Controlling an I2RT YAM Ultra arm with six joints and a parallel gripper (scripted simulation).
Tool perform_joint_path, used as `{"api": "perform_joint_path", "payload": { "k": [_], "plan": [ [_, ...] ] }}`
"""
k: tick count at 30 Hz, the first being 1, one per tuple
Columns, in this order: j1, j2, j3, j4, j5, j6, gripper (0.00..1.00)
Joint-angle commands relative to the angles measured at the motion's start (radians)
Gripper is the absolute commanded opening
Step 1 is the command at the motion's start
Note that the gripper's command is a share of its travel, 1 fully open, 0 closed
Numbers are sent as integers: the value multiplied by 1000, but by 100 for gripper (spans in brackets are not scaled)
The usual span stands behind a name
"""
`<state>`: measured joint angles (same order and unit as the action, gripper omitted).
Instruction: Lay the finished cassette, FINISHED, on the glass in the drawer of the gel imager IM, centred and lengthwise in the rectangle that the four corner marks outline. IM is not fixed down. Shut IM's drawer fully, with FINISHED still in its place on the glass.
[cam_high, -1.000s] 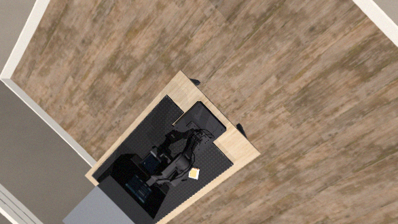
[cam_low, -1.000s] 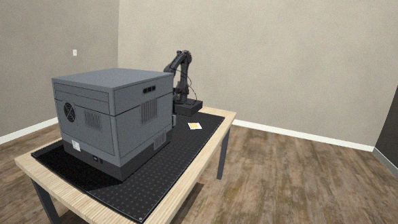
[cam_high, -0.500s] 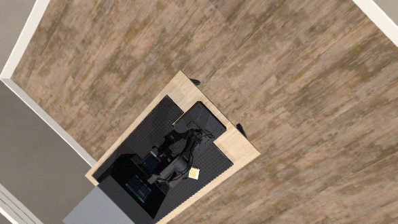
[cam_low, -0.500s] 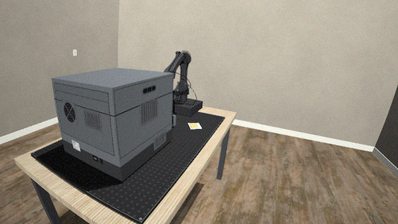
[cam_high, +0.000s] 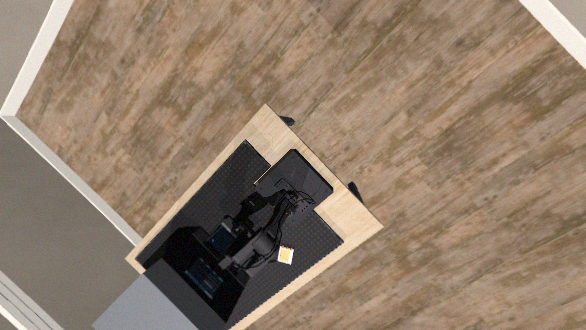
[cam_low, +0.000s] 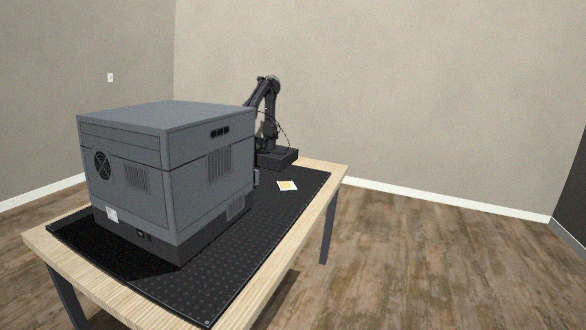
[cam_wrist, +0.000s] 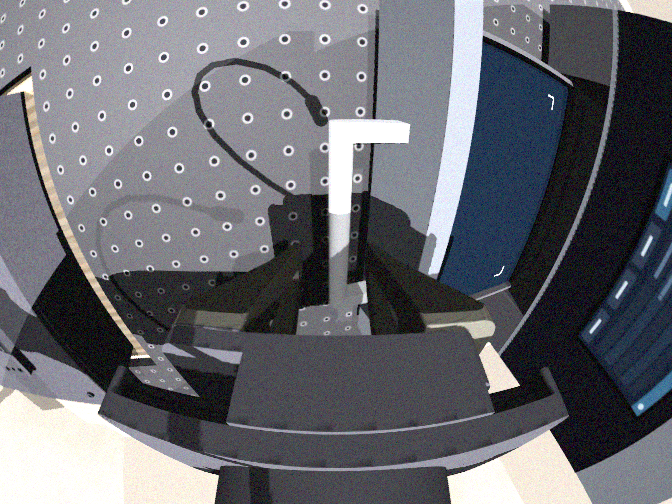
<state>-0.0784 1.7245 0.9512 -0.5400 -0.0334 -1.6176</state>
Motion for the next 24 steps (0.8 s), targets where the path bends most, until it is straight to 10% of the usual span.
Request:
{"api": "perform_joint_path", "payload": {
  "k": [1, 24],
  "plan": [
    [4, 18, -18, 32, -15, 8, 35],
    [11, 101, -36, 134, -14, 14, 35]
  ]
}}
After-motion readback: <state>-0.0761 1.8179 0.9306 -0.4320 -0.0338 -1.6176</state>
